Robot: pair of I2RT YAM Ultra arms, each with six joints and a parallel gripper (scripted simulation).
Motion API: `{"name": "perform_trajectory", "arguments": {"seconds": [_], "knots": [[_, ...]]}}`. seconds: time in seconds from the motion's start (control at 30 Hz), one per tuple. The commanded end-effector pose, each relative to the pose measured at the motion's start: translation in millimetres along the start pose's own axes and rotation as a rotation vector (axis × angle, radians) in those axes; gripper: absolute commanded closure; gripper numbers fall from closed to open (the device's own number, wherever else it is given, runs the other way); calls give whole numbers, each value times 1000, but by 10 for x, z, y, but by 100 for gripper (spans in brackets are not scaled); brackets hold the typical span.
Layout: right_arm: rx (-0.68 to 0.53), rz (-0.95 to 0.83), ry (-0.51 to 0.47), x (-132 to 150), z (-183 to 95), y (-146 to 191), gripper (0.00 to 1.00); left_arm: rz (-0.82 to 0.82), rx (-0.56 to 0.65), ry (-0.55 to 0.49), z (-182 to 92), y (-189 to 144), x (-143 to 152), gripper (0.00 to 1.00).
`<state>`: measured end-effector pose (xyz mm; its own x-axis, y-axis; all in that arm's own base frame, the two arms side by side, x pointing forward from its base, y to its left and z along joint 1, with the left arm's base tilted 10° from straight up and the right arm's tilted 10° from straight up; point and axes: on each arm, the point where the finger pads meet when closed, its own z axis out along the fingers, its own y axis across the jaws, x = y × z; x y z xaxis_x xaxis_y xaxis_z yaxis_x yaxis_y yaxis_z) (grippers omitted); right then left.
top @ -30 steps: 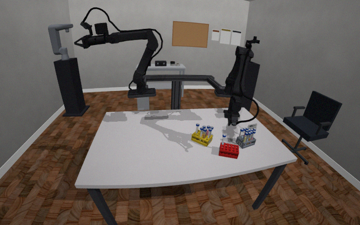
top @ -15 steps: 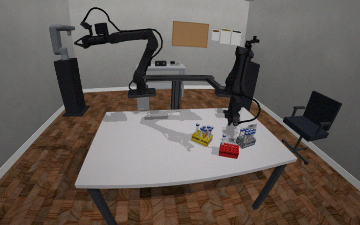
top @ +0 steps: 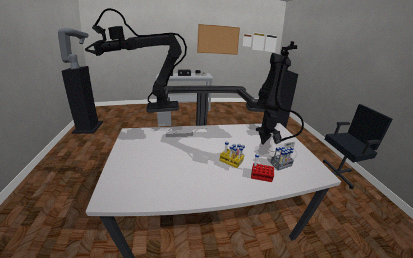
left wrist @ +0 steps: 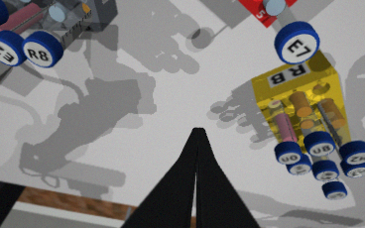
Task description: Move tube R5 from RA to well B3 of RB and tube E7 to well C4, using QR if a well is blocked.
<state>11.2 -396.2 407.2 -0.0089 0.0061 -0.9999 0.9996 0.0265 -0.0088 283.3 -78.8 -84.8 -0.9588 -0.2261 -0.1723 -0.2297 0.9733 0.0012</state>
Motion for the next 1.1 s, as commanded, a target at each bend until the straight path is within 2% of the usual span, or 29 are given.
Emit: {"name": "perform_trajectory", "arguments": {"seconds": [0.0, 0.4, 0.47, 0.53, 0.7, 0.77, 1.07], "knots": [[22, 8, -50, -247, -120, -84, 100, -162, 11, -33, -49, -58, -135, 100], [22, 8, -50, -247, -120, -84, 100, -561, 17, -30, -49, -59, -132, 100], [22, 8, -50, -247, -120, -84, 100, -561, 17, -30, -49, -59, -132, 100], [22, 8, -50, -247, -120, -84, 100, -629, 18, -30, -49, -56, -134, 100], [22, 8, -50, -247, -120, -84, 100, -636, 18, -30, -49, -58, -132, 100], [22, 8, -50, -247, -120, -84, 100, -644, 14, -16, -42, 88, -62, 100], [22, 8, -50, -247, -120, -84, 100, -629, 13, -9, -17, 328, -178, 100]]}}
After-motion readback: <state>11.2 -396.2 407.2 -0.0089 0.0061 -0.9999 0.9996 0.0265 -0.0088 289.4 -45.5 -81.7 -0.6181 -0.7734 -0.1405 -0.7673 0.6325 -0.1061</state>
